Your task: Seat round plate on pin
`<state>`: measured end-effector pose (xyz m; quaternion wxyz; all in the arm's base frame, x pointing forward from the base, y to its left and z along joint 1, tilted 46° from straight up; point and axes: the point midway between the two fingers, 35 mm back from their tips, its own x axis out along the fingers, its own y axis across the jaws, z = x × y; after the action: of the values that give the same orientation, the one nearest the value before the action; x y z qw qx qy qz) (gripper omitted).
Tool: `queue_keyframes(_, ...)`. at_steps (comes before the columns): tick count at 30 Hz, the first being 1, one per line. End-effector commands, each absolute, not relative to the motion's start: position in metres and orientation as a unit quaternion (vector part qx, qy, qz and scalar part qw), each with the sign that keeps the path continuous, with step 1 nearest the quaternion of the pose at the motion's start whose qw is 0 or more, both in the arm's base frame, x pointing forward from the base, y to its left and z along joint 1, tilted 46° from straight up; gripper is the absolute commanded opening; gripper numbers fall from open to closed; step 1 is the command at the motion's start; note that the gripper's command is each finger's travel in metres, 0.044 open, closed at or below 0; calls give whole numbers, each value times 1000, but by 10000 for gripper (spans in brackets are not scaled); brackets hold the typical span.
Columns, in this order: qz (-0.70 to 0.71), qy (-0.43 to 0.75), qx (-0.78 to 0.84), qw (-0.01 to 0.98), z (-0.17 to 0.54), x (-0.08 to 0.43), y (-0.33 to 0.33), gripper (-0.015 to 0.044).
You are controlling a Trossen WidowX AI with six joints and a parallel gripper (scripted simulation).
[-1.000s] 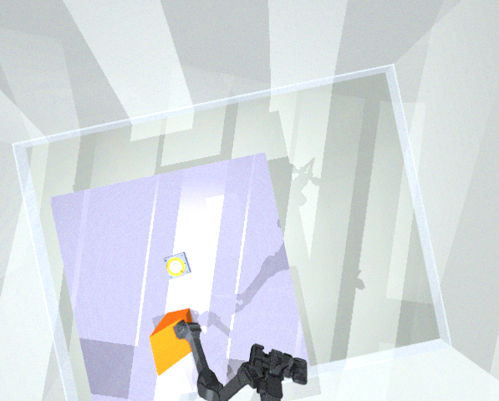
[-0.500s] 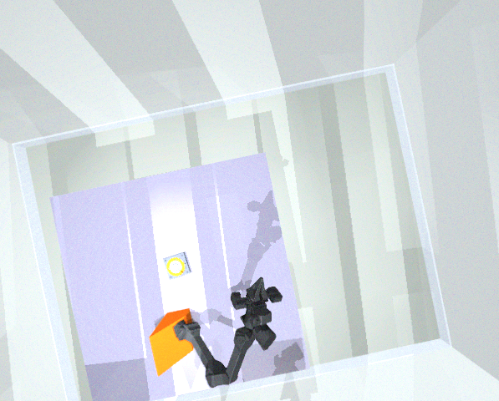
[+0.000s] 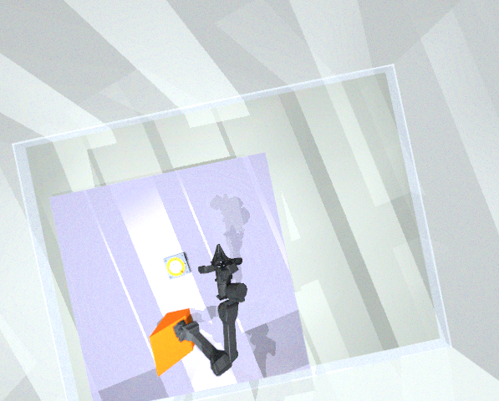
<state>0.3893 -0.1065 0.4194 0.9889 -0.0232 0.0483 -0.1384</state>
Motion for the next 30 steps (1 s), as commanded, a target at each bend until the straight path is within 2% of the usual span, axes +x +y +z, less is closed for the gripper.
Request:
queue_keyframes(1,-152,155,3,976,345,408,-100,0)
queue_keyframes(11,-199,388,6,900,190,397,-70,0)
queue_keyframes(15,-223,466,-12,856,141,377,-58,0)
queue_keyframes(20,-270,583,-87,761,71,324,-42,0)
queue_keyframes(26,-317,658,-224,646,35,259,-41,0)
queue_keyframes(30,-319,660,-232,639,34,256,-41,0)
